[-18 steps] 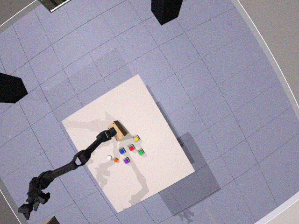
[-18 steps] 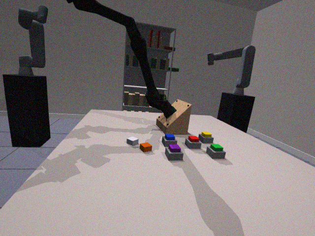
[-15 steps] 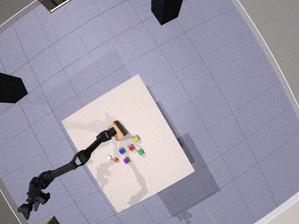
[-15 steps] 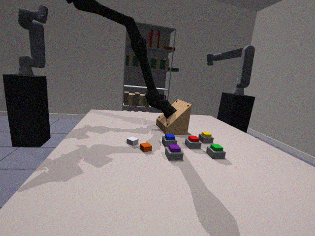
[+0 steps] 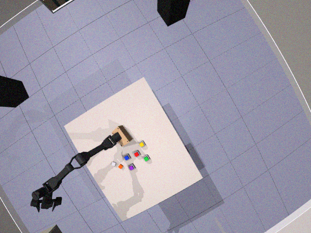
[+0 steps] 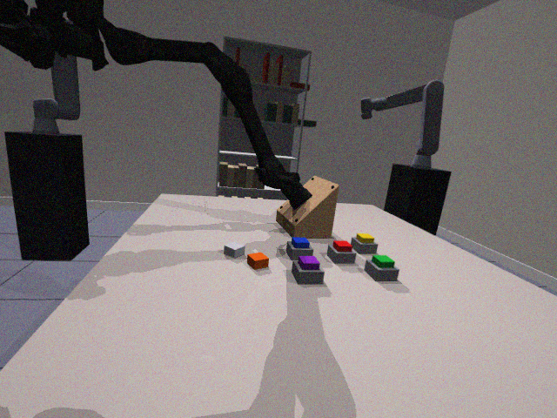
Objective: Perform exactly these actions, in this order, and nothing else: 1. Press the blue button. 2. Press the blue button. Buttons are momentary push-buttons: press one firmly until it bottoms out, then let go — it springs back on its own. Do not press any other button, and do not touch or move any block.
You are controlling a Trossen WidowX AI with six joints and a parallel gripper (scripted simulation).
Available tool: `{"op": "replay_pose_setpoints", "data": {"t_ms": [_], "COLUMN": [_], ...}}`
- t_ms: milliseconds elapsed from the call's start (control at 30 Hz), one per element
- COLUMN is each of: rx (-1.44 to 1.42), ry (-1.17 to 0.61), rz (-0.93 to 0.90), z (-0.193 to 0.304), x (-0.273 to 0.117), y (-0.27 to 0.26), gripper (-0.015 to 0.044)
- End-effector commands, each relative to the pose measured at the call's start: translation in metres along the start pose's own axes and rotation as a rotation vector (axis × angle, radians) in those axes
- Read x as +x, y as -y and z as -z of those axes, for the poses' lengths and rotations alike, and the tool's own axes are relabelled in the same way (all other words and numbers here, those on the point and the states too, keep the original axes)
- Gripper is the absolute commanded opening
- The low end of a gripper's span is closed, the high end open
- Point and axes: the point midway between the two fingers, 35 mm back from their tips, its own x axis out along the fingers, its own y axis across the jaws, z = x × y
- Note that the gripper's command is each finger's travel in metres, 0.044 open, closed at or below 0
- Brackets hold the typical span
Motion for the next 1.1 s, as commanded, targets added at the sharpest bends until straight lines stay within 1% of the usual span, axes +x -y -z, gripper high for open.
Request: {"op": "replay_pose_setpoints", "data": {"t_ms": [0,133,267,400,533,667,800,933,1067], "rx": [0.340,0.571,0.750,0.887,0.983,1.033,1.036,0.986,0.878], "ry": [-0.110,-0.220,-0.340,-0.471,-0.613,-0.764,-0.919,-1.074,-1.220], "rz": [-0.105,-0.212,-0.325,-0.443,-0.565,-0.687,-0.805,-0.915,-1.009], "z": [0.038,0.057,0.064,0.063,0.054,0.039,0.022,0.003,-0.015], "x": [0.020,0.030,0.032,0.024,0.007,-0.019,-0.056,-0.101,-0.155], "y": [-0.061,-0.123,-0.187,-0.251,-0.313,-0.372,-0.424,-0.467,-0.501], "gripper": [0.0400,0.0400,0.0400,0.0400,0.0400,0.0400,0.0400,0.0400,0.0400]}}
